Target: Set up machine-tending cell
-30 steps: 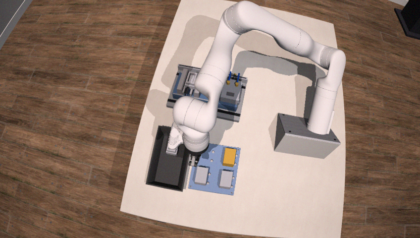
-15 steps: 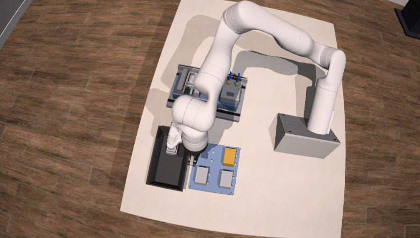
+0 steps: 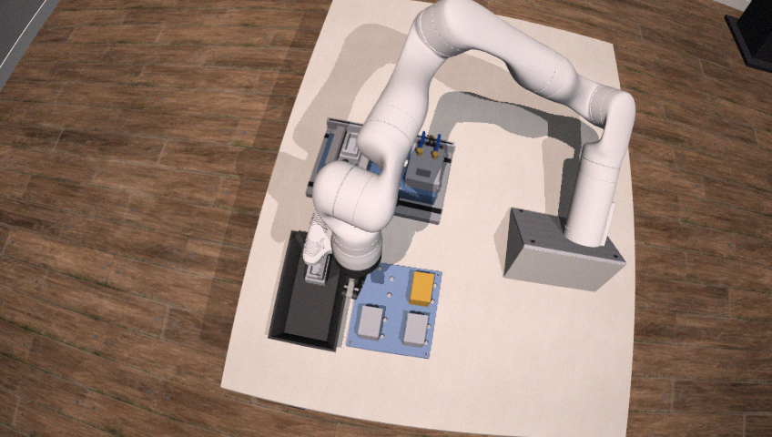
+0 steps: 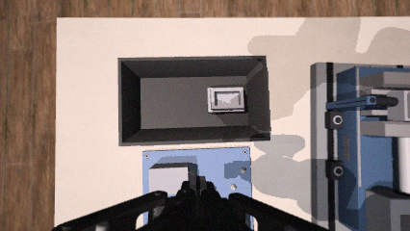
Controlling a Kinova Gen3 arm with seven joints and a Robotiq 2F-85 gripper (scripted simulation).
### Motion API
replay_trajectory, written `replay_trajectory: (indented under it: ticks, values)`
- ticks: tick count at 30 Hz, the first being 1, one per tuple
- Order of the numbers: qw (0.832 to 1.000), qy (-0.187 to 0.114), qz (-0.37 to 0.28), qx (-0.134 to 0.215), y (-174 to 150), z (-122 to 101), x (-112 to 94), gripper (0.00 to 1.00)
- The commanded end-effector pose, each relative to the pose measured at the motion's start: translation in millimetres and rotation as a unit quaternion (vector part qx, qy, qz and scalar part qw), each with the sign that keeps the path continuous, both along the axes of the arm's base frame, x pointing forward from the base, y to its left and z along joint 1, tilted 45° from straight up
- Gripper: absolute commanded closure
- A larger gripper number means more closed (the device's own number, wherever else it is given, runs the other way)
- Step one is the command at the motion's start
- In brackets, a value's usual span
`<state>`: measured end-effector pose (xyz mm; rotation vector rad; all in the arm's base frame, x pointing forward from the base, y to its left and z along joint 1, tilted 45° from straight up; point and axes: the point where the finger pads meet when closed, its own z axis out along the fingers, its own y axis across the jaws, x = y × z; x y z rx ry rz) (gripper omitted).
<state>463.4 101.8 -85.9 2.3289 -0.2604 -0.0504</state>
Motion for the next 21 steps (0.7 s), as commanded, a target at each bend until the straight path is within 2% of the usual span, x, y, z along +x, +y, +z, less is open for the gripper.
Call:
replay_trajectory:
  ticks: [1, 21]
  values:
    - [1.000, 0.005, 0.004, 0.002, 11, 9, -1, 1.00]
    - [1.000, 0.006, 0.004, 0.001, 20, 20, 0, 1.00]
